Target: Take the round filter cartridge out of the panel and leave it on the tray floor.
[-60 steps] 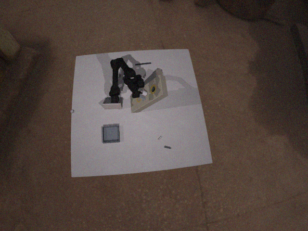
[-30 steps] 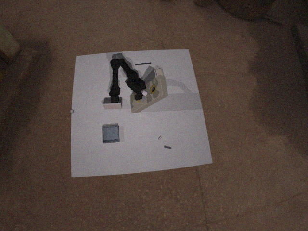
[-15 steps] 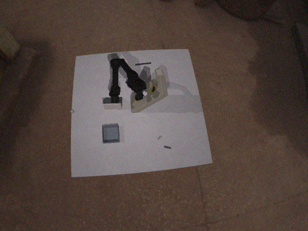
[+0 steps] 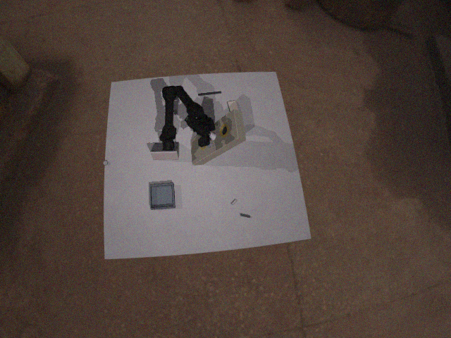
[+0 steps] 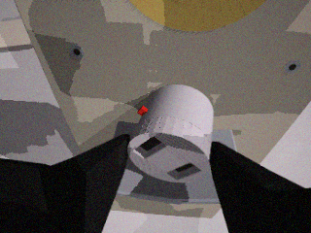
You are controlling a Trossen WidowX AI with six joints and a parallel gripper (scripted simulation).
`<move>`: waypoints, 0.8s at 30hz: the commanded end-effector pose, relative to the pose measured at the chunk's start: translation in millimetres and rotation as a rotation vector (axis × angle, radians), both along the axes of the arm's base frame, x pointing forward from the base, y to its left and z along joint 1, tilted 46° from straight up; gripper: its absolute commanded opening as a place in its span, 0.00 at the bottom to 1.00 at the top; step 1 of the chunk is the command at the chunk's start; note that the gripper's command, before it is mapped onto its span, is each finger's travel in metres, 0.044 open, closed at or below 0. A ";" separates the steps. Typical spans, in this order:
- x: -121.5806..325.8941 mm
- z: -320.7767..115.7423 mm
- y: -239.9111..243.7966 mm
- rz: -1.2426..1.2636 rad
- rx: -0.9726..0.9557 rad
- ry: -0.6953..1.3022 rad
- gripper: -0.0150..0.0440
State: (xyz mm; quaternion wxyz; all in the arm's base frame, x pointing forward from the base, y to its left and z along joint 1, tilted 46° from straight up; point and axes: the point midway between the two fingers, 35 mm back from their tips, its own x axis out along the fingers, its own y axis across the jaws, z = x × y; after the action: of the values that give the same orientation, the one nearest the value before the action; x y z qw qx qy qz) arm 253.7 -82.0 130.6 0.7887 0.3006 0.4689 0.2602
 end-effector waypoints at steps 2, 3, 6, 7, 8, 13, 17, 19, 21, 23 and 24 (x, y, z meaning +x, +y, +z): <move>11.2 11.3 -9.0 -0.006 -0.001 -0.012 0.25; 12.2 12.3 -9.8 -0.006 -0.001 -0.012 0.25; 9.5 17.5 -16.7 -0.022 -0.011 -0.016 0.25; 7.4 21.1 -21.3 -0.033 -0.018 -0.018 0.25; 5.2 24.8 -25.8 -0.044 -0.025 -0.020 0.25; -7.6 43.0 -47.0 -0.099 -0.060 -0.030 0.25; -19.7 57.7 -62.0 -0.142 -0.088 -0.036 0.25; -25.7 64.4 -68.1 -0.161 -0.100 -0.038 0.25; -27.2 65.7 -70.1 -0.165 -0.103 -0.038 0.25; -25.7 62.5 -73.6 -0.160 -0.099 -0.037 0.25; -24.6 59.9 -76.2 -0.156 -0.095 -0.036 0.25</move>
State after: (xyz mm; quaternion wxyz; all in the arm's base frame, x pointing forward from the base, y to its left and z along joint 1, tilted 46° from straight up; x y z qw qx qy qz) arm 228.4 -151.8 193.5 0.8289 0.2952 0.4404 0.1787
